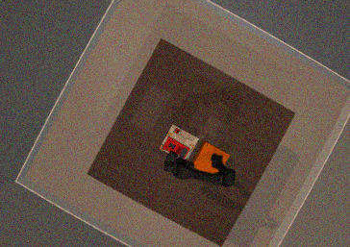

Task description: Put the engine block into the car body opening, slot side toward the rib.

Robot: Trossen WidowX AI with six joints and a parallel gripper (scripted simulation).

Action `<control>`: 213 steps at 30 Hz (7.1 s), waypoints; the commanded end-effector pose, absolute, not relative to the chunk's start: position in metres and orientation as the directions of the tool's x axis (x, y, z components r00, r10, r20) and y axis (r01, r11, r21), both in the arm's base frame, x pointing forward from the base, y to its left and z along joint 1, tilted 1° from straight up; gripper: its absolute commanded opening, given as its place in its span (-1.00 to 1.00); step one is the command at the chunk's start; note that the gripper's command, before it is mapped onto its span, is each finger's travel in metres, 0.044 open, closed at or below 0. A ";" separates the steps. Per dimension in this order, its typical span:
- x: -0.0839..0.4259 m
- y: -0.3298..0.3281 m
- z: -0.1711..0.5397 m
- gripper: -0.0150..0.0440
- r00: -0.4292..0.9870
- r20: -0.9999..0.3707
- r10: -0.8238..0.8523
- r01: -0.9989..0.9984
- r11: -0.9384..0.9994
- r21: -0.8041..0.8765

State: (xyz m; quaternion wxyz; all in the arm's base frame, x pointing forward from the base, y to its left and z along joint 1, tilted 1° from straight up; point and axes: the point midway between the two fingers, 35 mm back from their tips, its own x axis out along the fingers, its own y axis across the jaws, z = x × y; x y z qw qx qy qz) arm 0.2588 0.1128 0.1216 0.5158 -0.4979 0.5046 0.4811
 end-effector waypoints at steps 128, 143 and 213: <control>0.258 0.059 0.010 1.00 0.044 -0.655 0.754 -0.999 0.036 -0.026; 0.257 0.051 0.018 1.00 0.044 -0.651 0.758 -0.999 0.040 -0.021; 0.258 0.080 0.047 1.00 0.026 -1.000 -0.001 0.037 0.999 0.000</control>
